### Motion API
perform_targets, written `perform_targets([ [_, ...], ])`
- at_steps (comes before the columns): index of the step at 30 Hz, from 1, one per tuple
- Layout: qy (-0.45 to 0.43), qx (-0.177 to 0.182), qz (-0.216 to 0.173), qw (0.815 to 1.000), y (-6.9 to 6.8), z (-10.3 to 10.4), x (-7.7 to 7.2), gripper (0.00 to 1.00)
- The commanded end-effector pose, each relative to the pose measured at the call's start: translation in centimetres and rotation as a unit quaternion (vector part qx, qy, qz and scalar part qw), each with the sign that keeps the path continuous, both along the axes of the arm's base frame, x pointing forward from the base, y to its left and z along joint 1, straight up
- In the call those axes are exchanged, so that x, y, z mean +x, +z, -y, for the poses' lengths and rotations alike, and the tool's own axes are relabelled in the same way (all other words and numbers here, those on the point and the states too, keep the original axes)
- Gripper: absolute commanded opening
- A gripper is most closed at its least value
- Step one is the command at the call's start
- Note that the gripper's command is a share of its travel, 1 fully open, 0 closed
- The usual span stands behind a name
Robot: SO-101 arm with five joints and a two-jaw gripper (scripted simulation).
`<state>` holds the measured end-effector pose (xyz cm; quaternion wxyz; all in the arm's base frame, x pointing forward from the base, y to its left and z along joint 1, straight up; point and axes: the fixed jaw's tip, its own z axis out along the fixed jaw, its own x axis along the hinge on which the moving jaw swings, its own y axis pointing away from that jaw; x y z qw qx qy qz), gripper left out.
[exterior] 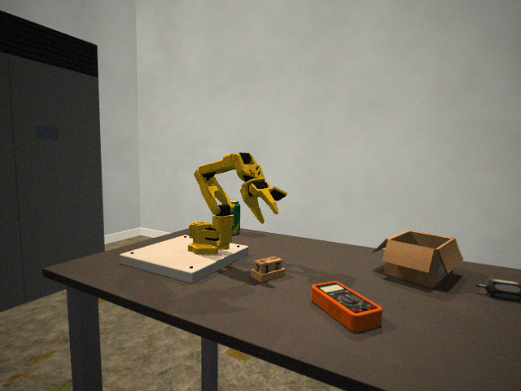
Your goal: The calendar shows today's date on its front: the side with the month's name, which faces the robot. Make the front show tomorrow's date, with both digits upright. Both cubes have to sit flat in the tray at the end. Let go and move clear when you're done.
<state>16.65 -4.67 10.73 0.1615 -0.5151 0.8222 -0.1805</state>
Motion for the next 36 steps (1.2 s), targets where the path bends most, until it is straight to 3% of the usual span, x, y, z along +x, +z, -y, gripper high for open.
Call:
perform_targets([
  [1, -0.009, 0.004, -0.006, 1.0, -0.1, 0.1, -0.1, 0.35],
  [8, -0.009, 0.013, -0.036, 0.999, -0.9, 0.1, -0.2, 0.35],
  [15, -0.009, 0.039, -0.126, 0.991, -3.5, -0.1, -0.8, 0.35],
  [17, -0.009, 0.039, -0.126, 0.991, -3.5, -0.1, -0.8, 0.35],
  [25, -0.009, 0.067, -0.224, 0.972, -6.2, -0.4, -2.0, 0.35],
  [36, -0.009, 0.073, -0.244, 0.967, -6.7, -0.5, -2.4, 0.35],
])
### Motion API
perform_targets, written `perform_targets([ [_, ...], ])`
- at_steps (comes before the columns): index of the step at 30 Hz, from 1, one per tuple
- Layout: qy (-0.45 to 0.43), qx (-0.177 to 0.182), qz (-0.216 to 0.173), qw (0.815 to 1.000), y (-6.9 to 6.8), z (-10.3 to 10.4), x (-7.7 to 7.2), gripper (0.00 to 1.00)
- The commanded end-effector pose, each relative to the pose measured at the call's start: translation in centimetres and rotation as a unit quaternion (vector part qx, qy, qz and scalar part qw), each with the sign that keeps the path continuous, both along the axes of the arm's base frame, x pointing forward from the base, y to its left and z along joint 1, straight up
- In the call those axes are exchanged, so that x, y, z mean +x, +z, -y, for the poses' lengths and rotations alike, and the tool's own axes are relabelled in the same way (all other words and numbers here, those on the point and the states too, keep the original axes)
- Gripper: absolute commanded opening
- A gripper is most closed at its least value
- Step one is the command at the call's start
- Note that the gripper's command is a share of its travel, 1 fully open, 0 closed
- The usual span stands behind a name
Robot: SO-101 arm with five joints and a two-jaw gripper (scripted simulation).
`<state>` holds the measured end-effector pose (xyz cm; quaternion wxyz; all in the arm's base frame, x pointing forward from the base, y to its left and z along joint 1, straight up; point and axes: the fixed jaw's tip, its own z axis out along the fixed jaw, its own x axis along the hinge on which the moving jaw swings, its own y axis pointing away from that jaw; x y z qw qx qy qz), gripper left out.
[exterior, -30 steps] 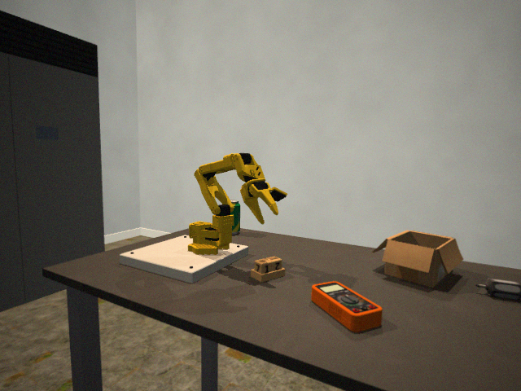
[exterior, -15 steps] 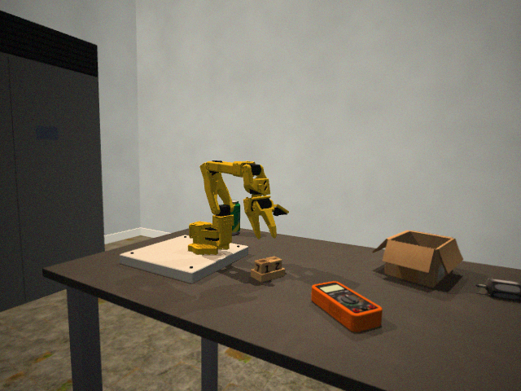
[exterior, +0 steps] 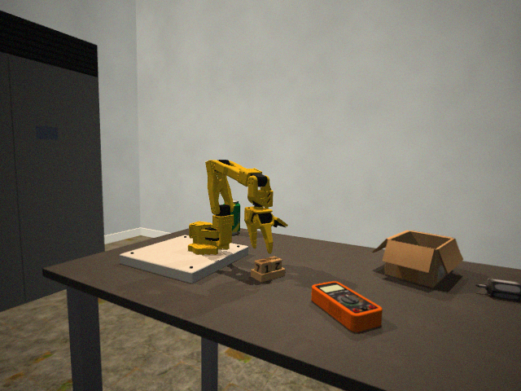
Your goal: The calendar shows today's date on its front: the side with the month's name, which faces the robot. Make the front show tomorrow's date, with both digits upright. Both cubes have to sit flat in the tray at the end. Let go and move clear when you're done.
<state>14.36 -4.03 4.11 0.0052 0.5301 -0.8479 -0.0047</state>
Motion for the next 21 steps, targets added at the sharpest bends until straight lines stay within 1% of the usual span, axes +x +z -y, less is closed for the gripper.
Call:
perform_targets([
  [1, -0.008, 0.002, -0.005, 1.0, -0.08, 0.13, -0.06, 0.35],
  [15, -0.008, 0.002, -0.005, 1.0, -0.08, 0.13, -0.06, 0.35],
  [16, -0.014, 0.001, -0.002, 1.0, -0.1, 0.24, 0.39, 0.35],
  [21, -0.014, 0.001, -0.002, 1.0, -0.1, 0.24, 0.39, 0.35],
])
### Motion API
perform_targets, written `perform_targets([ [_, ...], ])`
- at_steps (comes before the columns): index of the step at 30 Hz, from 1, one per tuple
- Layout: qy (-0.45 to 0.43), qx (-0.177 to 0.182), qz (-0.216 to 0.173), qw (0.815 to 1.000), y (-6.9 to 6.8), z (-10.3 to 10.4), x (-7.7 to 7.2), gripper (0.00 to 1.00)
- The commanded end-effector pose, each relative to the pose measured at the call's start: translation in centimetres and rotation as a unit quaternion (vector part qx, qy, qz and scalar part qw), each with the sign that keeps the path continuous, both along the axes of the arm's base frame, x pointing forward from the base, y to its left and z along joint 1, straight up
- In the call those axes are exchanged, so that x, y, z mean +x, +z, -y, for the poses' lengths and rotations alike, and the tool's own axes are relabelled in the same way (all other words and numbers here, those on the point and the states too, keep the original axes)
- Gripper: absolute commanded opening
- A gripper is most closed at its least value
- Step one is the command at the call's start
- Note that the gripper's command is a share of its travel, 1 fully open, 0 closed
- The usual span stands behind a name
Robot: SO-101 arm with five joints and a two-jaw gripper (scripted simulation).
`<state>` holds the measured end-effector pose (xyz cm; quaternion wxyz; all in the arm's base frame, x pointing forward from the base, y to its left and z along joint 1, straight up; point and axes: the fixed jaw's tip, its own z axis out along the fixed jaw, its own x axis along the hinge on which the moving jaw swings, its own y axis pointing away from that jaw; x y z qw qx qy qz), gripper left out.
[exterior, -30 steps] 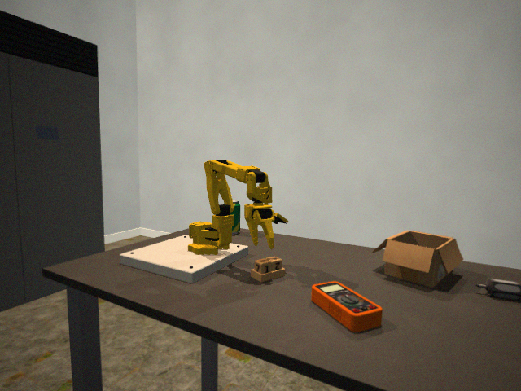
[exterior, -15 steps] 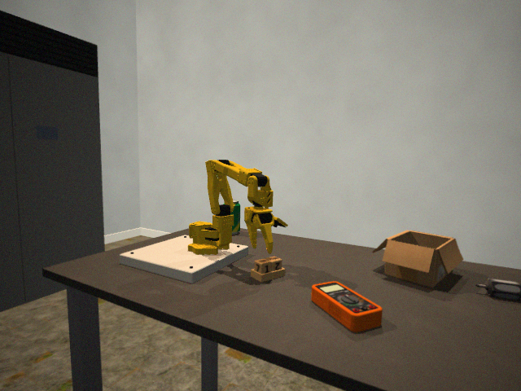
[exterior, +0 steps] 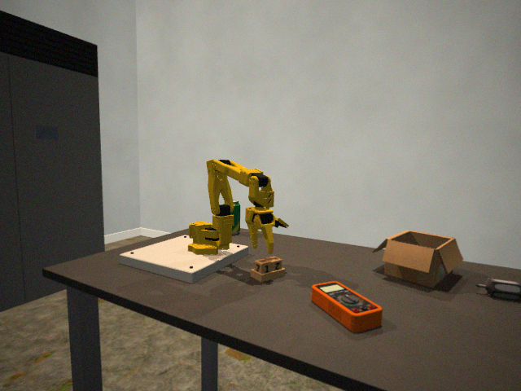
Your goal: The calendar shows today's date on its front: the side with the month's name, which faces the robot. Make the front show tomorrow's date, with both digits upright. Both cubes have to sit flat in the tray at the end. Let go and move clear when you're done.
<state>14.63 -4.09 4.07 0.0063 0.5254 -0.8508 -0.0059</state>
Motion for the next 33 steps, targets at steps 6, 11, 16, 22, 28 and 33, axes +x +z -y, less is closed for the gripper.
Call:
perform_targets([
  [6, -0.009, 0.001, 0.0, 1.0, -0.1, 0.2, 0.1, 0.35],
  [11, -0.009, 0.001, 0.0, 1.0, -0.1, 0.2, 0.1, 0.35],
  [16, -0.009, 0.001, 0.0, 1.0, -0.1, 0.2, 0.1, 0.35],
  [22, -0.009, 0.001, 0.0, 1.0, -0.5, 0.2, 0.2, 0.35],
  [28, -0.009, 0.001, 0.0, 1.0, -0.9, 0.2, 0.2, 0.35],
  [33, -0.009, 0.001, 0.0, 1.0, -1.7, 0.2, 0.2, 0.35],
])
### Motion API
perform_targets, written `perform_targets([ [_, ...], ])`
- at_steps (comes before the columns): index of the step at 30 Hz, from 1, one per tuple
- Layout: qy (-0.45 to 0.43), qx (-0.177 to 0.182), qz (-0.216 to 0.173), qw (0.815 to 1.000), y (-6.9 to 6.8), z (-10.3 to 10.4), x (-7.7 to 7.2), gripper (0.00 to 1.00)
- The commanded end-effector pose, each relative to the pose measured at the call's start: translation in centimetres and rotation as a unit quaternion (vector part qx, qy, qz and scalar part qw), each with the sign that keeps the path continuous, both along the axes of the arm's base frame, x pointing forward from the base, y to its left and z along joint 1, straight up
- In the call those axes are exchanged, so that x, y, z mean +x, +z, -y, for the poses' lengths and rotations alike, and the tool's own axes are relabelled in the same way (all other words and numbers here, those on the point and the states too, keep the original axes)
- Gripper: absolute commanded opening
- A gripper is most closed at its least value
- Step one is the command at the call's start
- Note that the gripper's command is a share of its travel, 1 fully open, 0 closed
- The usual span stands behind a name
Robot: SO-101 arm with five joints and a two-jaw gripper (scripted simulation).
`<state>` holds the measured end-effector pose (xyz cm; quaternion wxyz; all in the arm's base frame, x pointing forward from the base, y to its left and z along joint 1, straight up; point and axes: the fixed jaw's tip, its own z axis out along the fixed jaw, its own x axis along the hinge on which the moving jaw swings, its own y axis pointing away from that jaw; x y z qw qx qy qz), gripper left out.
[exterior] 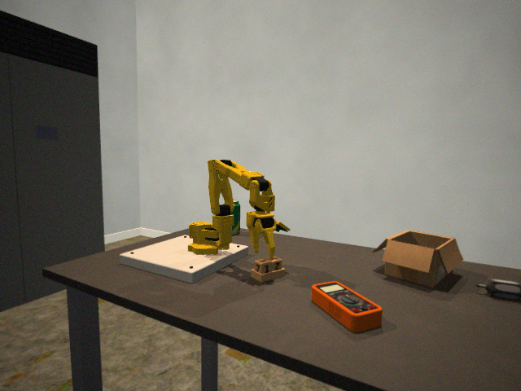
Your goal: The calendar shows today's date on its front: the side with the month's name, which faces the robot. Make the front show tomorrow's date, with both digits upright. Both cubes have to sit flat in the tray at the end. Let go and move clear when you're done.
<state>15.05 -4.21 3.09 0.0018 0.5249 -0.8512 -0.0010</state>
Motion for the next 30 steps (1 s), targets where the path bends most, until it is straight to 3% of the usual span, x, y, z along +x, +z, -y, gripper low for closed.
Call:
perform_targets([
  [1, -0.008, 0.003, -0.007, 1.0, -0.9, 0.1, -0.2, 0.35],
  [10, -0.008, 0.003, -0.007, 1.0, -2.3, 0.1, -0.3, 0.35],
  [30, -0.008, 0.003, -0.007, 1.0, -3.1, 0.0, -0.4, 0.35],
])
